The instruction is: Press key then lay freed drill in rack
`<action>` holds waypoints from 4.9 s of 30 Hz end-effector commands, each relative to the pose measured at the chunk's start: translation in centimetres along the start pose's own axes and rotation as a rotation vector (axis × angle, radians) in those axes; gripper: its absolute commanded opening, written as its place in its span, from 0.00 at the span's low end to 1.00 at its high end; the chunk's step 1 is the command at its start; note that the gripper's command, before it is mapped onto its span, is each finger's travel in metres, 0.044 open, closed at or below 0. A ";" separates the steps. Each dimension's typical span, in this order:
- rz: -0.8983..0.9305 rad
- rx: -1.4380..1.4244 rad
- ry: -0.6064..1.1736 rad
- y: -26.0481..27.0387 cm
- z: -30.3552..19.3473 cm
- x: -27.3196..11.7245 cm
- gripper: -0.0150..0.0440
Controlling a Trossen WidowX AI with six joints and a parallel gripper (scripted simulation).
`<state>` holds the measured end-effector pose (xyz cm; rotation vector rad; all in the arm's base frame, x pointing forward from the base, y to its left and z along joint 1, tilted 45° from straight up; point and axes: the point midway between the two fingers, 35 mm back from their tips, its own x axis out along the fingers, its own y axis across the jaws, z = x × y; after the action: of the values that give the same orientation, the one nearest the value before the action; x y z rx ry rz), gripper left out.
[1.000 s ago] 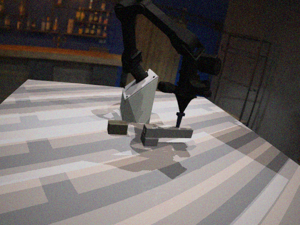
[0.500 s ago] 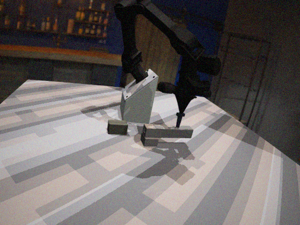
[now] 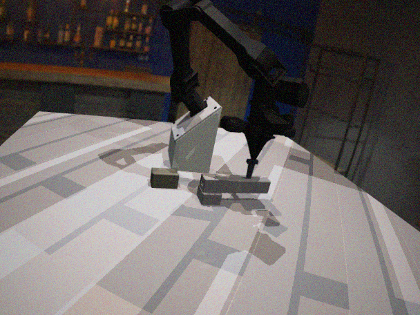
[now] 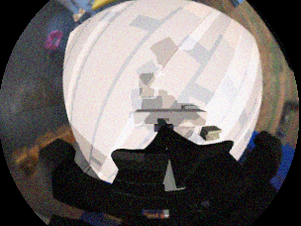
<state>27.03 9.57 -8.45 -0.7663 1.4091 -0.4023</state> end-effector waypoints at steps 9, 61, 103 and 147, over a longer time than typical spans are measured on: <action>-0.021 0.022 0.049 -0.8 -0.2 2.7 0.25; 0.015 -1.550 0.066 -16.5 -0.6 4.9 1.00; 0.015 -1.551 0.067 -15.5 -0.8 9.2 1.00; 0.014 -1.551 0.069 -16.8 -0.9 9.7 0.25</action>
<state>30.61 -8.60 -4.38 -1.9463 1.6415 0.8471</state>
